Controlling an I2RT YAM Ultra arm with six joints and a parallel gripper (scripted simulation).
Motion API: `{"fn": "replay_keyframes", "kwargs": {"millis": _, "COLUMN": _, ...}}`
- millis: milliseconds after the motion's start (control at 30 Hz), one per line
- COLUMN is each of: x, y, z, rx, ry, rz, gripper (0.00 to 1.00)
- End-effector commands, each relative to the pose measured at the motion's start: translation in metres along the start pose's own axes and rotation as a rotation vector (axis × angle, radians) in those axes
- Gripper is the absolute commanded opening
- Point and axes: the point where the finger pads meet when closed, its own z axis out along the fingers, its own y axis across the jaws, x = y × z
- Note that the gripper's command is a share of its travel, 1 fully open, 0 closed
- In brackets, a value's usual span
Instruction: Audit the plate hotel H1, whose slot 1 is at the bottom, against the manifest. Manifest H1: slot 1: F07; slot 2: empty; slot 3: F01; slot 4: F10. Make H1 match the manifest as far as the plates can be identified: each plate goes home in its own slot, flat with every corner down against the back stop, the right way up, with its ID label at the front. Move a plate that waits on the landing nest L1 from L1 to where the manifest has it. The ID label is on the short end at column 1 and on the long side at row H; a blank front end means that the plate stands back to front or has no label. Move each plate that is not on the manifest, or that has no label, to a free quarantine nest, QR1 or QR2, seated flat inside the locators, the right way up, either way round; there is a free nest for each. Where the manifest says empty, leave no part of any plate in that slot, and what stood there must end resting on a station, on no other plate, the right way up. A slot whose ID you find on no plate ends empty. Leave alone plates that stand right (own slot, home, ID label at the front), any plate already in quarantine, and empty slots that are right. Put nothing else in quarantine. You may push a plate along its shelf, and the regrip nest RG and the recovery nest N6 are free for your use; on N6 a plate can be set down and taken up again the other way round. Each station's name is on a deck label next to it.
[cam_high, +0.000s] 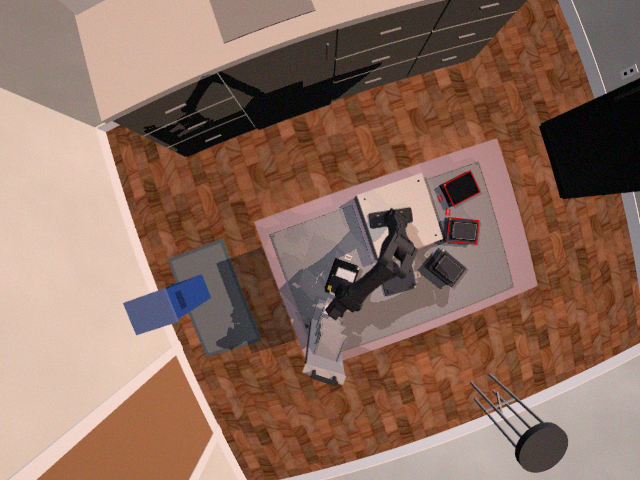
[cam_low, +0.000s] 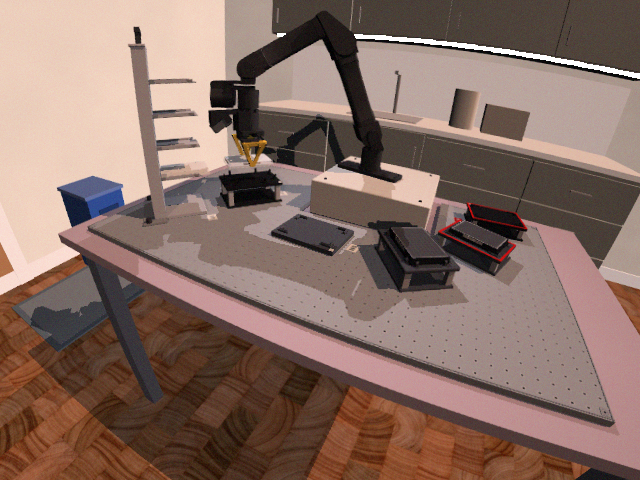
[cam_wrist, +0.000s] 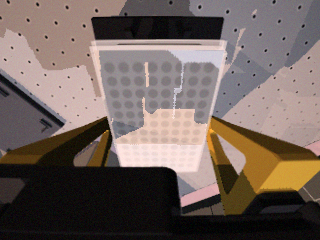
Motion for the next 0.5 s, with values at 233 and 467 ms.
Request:
{"fn": "replay_keyframes", "kwargs": {"millis": 233, "x": 0.000, "y": 0.000, "z": -0.013, "rx": 0.000, "ry": -0.003, "rz": 0.001, "gripper": 0.86}}
{"fn": "replay_keyframes", "kwargs": {"millis": 467, "x": 0.000, "y": 0.000, "z": -0.020, "rx": 0.000, "ry": -0.003, "rz": 0.001, "gripper": 0.86}}
